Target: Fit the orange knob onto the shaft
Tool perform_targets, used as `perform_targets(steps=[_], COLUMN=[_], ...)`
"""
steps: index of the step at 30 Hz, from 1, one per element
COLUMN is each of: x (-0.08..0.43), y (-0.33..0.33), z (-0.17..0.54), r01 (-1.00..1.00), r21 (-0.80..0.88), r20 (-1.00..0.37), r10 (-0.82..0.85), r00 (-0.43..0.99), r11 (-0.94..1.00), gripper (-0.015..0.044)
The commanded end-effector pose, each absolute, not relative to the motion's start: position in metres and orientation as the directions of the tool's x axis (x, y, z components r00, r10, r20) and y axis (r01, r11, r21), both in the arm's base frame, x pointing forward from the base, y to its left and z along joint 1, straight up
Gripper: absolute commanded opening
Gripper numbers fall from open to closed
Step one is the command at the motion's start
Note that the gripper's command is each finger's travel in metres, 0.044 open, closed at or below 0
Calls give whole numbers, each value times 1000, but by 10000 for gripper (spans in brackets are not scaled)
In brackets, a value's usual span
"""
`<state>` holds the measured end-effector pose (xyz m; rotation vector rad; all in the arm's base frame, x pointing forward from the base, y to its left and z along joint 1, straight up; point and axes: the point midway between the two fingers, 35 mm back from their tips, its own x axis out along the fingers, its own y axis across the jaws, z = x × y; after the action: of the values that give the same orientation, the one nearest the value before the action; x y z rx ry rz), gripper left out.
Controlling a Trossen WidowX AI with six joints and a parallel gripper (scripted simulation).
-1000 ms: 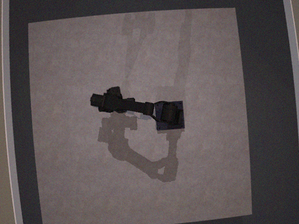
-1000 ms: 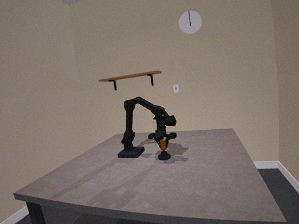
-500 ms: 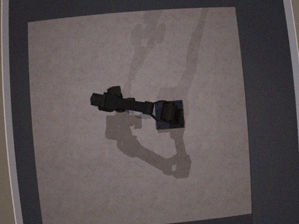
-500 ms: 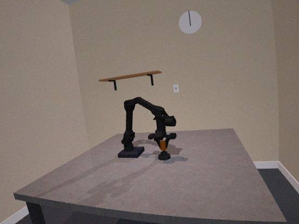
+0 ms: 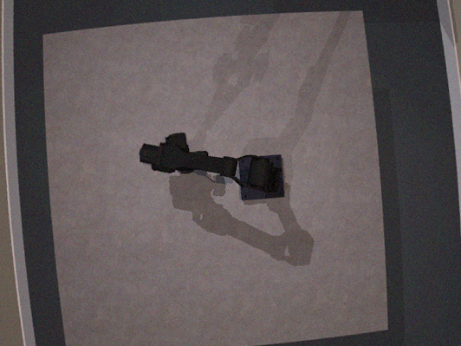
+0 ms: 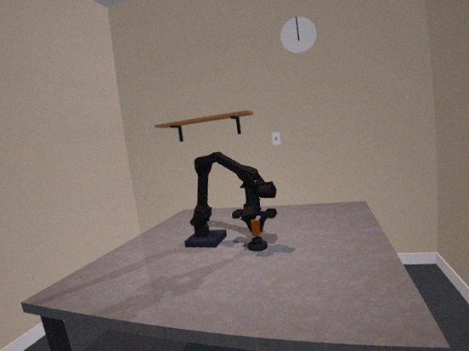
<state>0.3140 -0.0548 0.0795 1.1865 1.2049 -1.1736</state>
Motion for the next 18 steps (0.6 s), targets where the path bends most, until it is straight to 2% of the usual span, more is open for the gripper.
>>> perform_targets(steps=[1, 7, 13, 18], x=[315, 315, 315, 315], y=[-55, -55, -55, -55], z=[80, 84, 84, 82], r01=[999, 1000, 986, 984], r21=[21, 21, 23, 23], r20=[-1000, -1000, -1000, -1000], r10=[-10, -10, -10, -10], r00=[21, 21, 21, 21], r11=[31, 22, -167, -177], gripper=[0, 0, 0, 0])
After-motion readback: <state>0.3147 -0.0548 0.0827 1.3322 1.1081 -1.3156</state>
